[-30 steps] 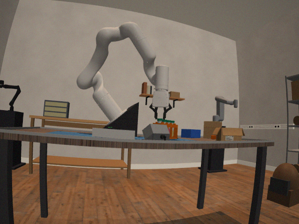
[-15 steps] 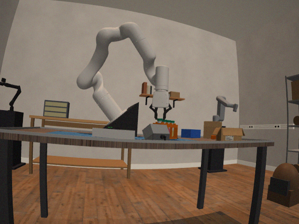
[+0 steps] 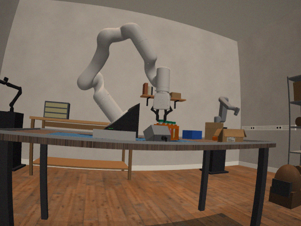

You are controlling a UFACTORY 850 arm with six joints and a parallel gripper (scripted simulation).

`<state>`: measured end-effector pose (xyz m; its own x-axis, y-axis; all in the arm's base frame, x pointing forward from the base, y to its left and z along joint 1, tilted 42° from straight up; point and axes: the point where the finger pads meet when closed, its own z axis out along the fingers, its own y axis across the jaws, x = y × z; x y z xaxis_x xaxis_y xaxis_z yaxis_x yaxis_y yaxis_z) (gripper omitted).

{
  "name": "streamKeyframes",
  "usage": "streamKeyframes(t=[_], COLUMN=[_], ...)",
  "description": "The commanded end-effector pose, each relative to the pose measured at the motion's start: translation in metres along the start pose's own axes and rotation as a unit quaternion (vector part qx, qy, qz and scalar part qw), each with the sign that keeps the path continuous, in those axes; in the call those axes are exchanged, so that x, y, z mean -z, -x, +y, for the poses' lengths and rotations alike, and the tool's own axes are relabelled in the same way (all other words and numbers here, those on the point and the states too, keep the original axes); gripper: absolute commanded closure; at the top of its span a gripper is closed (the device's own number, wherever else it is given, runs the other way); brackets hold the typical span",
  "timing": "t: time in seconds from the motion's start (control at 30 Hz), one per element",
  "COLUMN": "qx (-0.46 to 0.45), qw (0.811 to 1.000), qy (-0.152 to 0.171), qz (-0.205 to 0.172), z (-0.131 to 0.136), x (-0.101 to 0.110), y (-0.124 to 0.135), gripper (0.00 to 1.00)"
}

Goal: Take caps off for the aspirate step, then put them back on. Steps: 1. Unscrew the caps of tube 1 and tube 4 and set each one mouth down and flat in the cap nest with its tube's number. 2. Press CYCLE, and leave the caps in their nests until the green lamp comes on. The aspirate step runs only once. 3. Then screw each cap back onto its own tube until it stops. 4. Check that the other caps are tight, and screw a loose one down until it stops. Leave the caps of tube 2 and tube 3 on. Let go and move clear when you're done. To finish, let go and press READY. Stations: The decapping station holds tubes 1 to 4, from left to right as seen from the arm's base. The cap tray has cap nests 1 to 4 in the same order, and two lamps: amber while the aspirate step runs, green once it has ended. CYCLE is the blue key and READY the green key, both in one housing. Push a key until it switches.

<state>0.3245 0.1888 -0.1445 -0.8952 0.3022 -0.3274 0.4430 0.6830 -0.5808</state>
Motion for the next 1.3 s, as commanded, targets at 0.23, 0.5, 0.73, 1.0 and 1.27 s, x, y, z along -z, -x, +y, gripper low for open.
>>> streamKeyframes(t=[0.23,0.5,0.73,1.0,1.27], qx=[0.0,-0.05,-0.133,-0.264,-0.359], qw=[1.0,0.999,0.991,0.965,0.933], qy=[0.001,0.001,0.001,0.001,0.001], qz=[0.0,0.0,0.0,0.0,0.0], z=[0.0008,0.0008,0.0008,0.0008,0.0008], x=[0.0008,0.0006,0.0004,0.0,-0.0004], y=[0.0003,0.0003,0.0003,0.0003,0.0003], gripper=[1.0,1.0,1.0,1.0,1.0])
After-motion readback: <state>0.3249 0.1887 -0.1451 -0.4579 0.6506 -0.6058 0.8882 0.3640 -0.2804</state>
